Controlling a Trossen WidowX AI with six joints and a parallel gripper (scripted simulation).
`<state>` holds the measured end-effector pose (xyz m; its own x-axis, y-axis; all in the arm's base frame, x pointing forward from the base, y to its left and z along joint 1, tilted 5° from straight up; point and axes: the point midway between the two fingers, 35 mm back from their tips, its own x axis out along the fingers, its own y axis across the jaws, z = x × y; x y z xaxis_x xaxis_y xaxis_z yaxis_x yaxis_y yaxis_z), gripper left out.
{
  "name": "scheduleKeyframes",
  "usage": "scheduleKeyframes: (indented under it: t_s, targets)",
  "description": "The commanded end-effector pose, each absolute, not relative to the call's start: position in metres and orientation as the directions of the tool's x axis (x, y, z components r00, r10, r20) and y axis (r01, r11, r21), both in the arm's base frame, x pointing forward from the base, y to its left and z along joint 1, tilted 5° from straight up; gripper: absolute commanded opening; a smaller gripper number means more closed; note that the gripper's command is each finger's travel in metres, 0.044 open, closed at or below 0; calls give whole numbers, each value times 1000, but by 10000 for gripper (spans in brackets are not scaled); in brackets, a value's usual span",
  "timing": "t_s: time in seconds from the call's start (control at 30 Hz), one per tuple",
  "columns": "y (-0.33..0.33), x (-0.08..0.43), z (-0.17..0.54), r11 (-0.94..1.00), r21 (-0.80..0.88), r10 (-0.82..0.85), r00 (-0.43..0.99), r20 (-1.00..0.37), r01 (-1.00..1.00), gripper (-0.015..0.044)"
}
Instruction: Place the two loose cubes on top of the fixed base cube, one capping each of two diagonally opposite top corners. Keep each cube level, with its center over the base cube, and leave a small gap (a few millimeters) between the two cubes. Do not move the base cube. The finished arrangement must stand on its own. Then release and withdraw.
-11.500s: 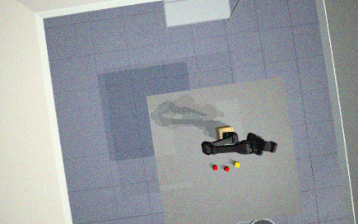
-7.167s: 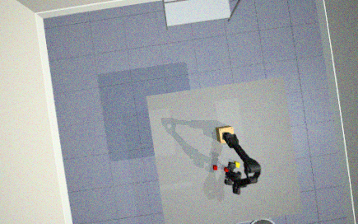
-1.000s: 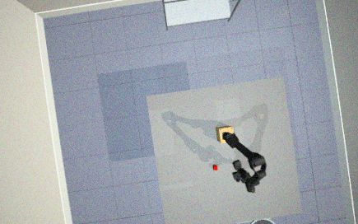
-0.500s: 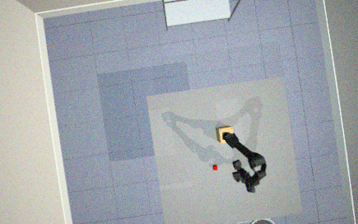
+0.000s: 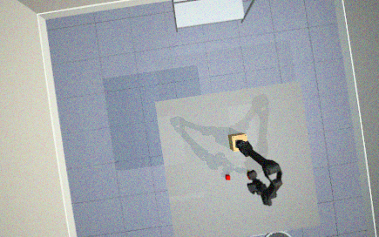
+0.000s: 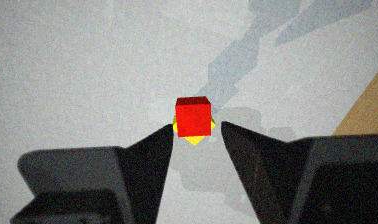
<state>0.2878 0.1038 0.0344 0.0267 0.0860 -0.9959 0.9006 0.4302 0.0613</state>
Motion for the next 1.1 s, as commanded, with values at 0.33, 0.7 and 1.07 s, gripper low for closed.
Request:
scheduleKeyframes:
  t_s: [0.33,0.7,1.07]
  targets:
    - [88,295,41,637,78,85,31,-996,767,265]
    - [56,305,45,926,87,80,33,-996,368,265]
    - [23,311,49,990,72,77,34,-996,-119,265]
